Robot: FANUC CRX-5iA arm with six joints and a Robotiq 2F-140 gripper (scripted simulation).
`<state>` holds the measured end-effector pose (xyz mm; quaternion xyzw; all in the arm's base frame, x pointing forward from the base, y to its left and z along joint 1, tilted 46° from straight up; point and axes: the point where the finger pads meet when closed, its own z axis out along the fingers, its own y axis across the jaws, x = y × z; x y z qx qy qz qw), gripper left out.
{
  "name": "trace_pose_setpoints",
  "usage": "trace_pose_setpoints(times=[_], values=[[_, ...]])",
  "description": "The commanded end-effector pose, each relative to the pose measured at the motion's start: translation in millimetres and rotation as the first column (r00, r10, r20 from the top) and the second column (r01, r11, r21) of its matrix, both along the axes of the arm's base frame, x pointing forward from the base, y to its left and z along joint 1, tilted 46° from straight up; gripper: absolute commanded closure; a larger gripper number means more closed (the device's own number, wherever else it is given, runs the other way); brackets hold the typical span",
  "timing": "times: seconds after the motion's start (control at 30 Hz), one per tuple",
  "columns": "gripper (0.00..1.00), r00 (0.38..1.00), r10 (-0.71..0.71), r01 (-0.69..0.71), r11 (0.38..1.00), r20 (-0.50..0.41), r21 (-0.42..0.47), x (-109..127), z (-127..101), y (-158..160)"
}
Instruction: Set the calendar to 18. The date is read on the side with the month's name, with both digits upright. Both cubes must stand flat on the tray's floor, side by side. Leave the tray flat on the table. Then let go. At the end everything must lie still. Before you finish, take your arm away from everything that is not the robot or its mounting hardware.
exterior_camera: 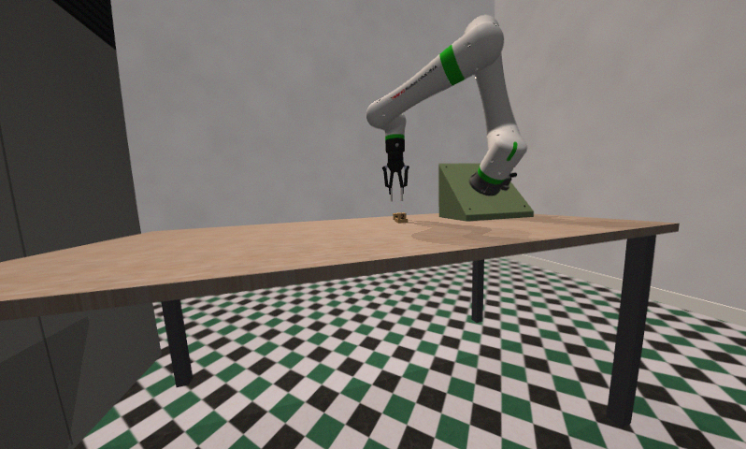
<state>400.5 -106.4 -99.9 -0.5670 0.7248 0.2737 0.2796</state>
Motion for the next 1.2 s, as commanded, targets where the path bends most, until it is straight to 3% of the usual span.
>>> trace_pose_setpoints(times=[0.0,1.17], values=[[0.71,1.0,0.0,0.0,1.0,0.0,0.0,0.2,-0.7,0.5],[0.71,1.0,0.0,0.0,1.0,0.0,-0.001,5.1,-28.8,28.9]])
